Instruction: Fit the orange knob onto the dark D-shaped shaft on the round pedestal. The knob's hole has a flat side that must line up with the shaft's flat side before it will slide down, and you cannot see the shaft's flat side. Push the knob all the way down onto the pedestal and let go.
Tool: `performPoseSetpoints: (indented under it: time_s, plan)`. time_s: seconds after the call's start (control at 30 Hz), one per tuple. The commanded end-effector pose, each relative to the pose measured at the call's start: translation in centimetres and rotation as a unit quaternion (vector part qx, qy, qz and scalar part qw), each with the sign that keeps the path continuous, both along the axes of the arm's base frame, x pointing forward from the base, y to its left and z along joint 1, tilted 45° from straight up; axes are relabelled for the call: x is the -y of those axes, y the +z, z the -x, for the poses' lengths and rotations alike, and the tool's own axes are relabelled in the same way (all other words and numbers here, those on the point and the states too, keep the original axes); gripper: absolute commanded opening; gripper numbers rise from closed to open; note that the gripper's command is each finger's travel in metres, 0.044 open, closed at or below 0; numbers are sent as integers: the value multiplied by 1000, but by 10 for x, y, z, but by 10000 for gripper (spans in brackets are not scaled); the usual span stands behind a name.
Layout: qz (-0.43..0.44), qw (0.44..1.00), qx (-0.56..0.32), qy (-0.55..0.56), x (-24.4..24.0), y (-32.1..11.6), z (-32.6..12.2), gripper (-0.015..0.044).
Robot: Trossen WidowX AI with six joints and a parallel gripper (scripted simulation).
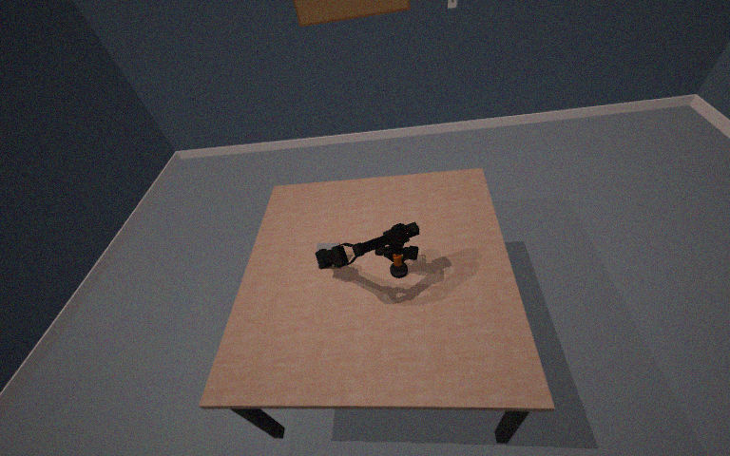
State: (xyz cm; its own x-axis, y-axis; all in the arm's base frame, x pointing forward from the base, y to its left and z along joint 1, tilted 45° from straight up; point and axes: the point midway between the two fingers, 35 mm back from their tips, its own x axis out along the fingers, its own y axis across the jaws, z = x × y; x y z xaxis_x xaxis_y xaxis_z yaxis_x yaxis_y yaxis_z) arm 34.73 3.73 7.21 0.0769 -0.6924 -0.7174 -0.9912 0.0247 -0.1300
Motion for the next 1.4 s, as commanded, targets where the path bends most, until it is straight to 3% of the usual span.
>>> performPoseSetpoints:
  time_s: [0.0, 1.37]
  plan:
    - [0, 1000, -1, 4, 1, 0, 0, 0]
    - [0, 1000, -1, 4, 1, 1, -1, 0]
